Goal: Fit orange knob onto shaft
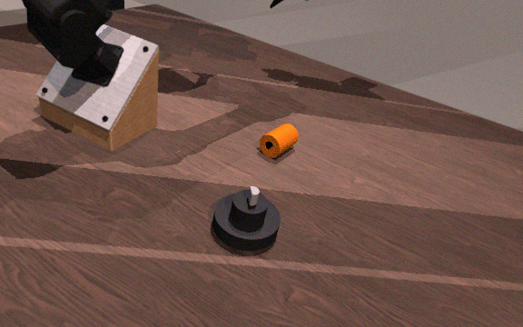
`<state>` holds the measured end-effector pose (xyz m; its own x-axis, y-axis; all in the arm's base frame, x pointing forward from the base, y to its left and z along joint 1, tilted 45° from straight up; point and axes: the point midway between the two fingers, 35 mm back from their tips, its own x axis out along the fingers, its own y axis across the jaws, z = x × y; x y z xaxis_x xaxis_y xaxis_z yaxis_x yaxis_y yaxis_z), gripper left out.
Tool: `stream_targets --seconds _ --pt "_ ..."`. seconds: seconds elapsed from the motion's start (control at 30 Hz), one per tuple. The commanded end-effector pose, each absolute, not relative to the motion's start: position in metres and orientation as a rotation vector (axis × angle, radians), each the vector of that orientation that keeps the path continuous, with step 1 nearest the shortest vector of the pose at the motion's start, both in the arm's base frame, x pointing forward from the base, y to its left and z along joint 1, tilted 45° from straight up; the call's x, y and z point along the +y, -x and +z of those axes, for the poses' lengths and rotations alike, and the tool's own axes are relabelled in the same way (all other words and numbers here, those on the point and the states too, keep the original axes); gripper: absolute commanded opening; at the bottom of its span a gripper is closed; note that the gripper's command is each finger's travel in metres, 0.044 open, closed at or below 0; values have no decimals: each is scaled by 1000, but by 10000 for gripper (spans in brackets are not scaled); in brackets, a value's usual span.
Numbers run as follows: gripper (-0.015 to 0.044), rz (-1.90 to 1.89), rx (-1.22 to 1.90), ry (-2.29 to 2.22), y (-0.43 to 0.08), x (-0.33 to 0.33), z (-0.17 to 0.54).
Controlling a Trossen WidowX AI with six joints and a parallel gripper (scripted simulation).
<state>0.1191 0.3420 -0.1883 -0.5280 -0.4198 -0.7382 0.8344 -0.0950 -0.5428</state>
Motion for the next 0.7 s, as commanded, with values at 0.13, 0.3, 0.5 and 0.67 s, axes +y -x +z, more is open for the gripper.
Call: stream_targets --seconds 0.13,0.3,0.5,0.67 --pt "440 -1490 1453 -346 -150 321 -180" --pt "440 -1093 1644 -75 -189 287 -166" --pt "440 -804 1734 148 -218 257 -155" --pt "440 -633 1772 296 -234 237 -147"
